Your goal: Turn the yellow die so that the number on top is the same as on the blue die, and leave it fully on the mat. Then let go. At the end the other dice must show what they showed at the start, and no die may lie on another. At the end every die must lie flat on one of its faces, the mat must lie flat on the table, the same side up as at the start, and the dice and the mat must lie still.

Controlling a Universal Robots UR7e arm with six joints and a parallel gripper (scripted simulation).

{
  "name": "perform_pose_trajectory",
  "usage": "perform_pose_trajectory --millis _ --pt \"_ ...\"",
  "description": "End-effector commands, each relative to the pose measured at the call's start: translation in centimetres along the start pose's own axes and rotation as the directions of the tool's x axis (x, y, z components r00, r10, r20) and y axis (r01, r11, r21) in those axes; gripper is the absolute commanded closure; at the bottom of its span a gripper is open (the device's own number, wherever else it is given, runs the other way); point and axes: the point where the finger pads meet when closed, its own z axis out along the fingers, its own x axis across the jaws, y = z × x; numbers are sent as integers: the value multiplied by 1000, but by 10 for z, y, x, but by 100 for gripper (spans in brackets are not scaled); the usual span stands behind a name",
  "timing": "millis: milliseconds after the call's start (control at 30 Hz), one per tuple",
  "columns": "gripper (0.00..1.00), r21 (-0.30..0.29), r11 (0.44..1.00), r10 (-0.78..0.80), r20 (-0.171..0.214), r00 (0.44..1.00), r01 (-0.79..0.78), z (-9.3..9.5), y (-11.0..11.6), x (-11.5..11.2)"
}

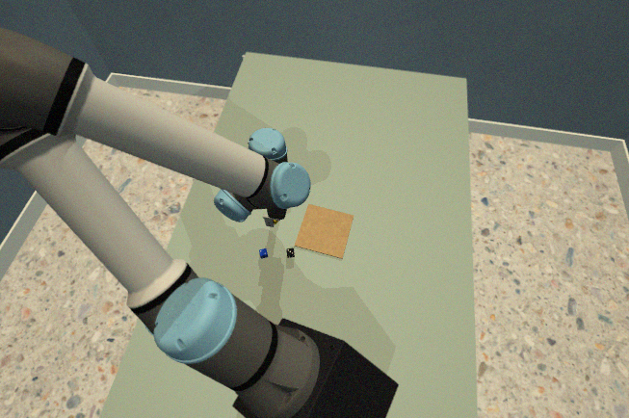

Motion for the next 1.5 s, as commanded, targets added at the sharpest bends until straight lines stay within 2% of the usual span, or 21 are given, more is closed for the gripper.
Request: perform_pose_trajectory --millis 0,500,667,933,1000,1267,1467 --pt "0 0 1000 0 -1 1000 0 0 0 0" --pt "0 0 1000 0 -1 1000 0 0 0 -7" --pt "0 0 1000 0 -1 1000 0 0 -1 -24" --pt "0 0 1000 0 -1 1000 0 0 -4 -66" --pt "0 0 1000 0 -1 1000 0 0 -4 -66" --pt "0 0 1000 0 -1 1000 0 0 -6 -100" --pt "0 0 1000 0 -1 1000 0 0 -7 -109"
